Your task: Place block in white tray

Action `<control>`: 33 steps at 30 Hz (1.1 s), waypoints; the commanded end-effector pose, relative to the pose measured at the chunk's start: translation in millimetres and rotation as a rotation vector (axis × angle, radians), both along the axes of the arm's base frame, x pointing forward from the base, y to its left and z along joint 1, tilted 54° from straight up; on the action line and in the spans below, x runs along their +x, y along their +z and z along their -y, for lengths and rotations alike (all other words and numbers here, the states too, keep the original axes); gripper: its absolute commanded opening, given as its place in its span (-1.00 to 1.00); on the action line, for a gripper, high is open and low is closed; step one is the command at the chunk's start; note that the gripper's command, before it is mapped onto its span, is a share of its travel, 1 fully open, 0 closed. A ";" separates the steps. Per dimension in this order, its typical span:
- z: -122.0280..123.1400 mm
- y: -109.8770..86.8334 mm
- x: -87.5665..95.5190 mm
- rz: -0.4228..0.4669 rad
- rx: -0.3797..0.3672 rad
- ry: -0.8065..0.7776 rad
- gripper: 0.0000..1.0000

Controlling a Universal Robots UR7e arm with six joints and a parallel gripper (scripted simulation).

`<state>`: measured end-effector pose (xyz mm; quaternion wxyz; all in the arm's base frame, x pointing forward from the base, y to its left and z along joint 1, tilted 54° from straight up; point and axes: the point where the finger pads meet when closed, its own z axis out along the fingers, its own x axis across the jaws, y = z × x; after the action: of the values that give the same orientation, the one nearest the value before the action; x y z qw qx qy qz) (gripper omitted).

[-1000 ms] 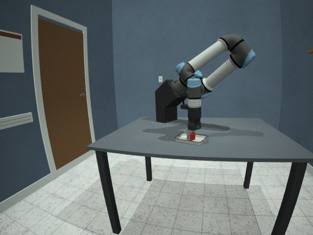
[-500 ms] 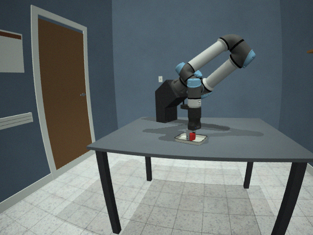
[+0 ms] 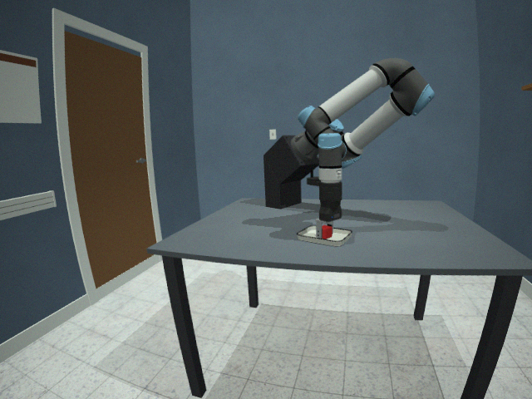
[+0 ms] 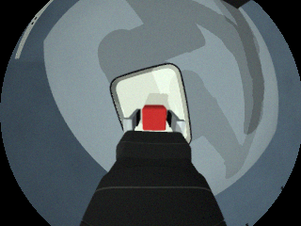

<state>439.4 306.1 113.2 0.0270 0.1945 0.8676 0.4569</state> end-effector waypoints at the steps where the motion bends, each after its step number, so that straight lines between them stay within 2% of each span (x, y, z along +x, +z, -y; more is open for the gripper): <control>1: 0.2 0.3 0.3 0.001 0.000 0.000 1.00; 25: 4.5 3.5 -1.0 0.001 0.000 0.000 1.00; 33: 21.6 16.2 -5.9 0.001 0.000 0.000 1.00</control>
<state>436.0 293.2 122.8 0.0281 0.1950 0.8674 0.4570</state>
